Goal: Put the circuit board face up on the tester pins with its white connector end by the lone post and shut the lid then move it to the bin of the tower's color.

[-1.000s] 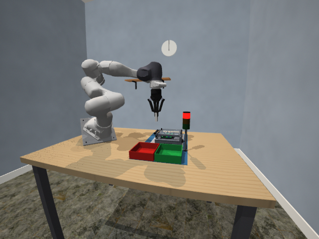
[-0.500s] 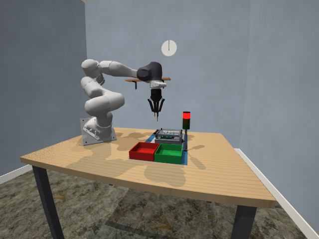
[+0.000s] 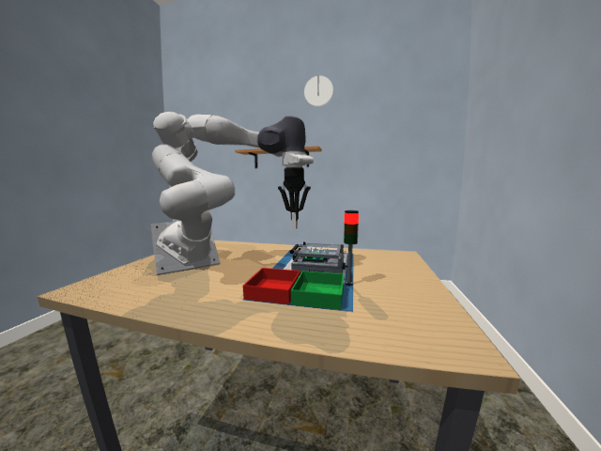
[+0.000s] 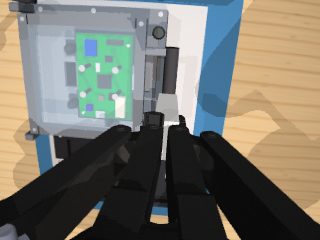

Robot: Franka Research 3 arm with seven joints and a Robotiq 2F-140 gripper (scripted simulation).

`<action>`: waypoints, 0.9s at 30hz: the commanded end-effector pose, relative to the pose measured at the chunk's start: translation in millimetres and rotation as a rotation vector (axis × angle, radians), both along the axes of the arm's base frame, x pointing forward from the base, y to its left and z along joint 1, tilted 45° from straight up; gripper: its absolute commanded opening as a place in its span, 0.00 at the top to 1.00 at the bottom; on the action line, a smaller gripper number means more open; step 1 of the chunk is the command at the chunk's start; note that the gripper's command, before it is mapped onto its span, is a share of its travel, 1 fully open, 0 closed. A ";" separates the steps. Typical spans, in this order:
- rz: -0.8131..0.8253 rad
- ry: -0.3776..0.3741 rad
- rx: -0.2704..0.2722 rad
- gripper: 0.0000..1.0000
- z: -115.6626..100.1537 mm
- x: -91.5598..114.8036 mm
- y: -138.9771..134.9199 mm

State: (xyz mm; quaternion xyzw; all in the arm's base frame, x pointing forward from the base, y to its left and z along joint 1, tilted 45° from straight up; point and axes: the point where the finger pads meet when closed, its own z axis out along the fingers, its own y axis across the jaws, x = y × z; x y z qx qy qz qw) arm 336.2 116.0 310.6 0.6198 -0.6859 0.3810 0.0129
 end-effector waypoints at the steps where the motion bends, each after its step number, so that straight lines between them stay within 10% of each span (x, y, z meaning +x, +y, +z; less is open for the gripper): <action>1: -0.006 -0.002 0.002 1.00 1.8 -1.4 0.6; 27: -0.006 -0.002 0.002 1.00 13.8 -9.0 10.0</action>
